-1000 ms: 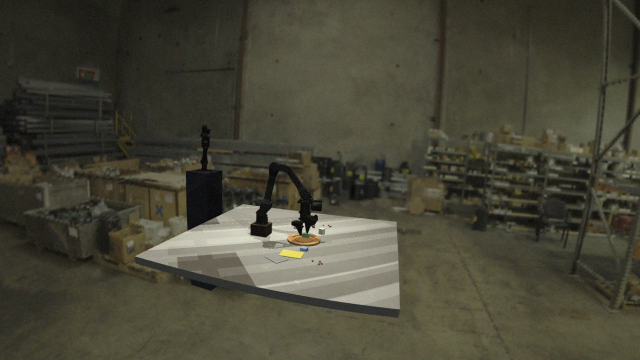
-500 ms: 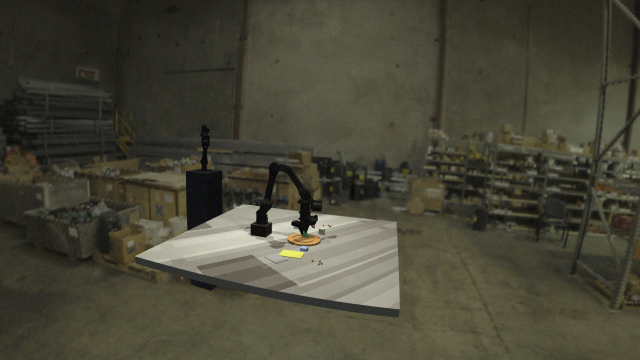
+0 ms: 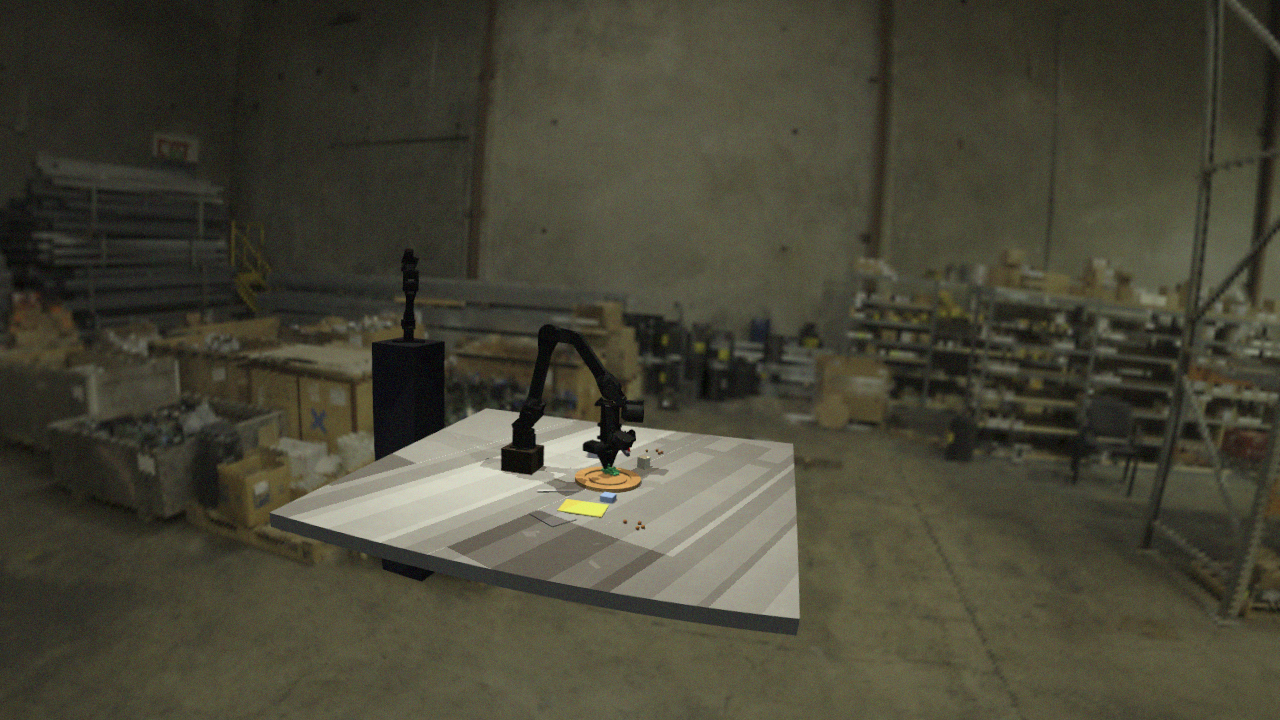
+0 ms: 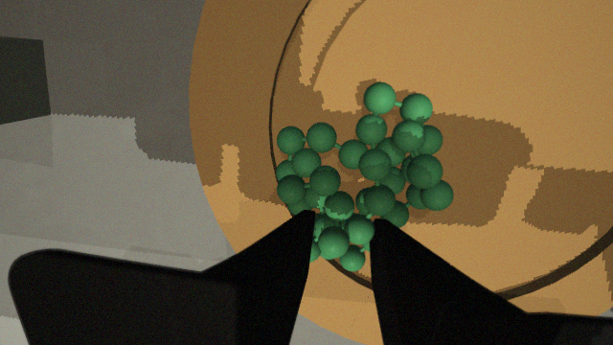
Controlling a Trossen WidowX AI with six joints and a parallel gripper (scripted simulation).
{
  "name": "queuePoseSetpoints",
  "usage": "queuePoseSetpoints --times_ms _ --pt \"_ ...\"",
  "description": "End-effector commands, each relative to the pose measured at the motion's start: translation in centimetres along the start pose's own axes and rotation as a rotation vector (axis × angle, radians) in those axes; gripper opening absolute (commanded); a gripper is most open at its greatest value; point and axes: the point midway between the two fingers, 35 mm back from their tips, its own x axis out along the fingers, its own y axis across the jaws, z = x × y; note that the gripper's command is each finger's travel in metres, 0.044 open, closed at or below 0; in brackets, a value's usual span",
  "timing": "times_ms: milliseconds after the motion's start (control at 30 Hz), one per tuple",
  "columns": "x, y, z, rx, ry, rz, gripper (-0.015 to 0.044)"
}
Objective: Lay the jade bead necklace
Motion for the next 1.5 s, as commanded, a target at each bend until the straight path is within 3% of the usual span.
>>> queuePoseSetpoints --times_ms 0,1167,1467 --pt "0.0 -0.1 0.0 0.001 0.000 -0.003 0.0000" --pt "-0.9 -0.2 -0.2 0.004 0.005 -0.005 0.0000" --pt "-0.9 -2.9 -0.4 0.004 0.005 -0.007 0.0000"
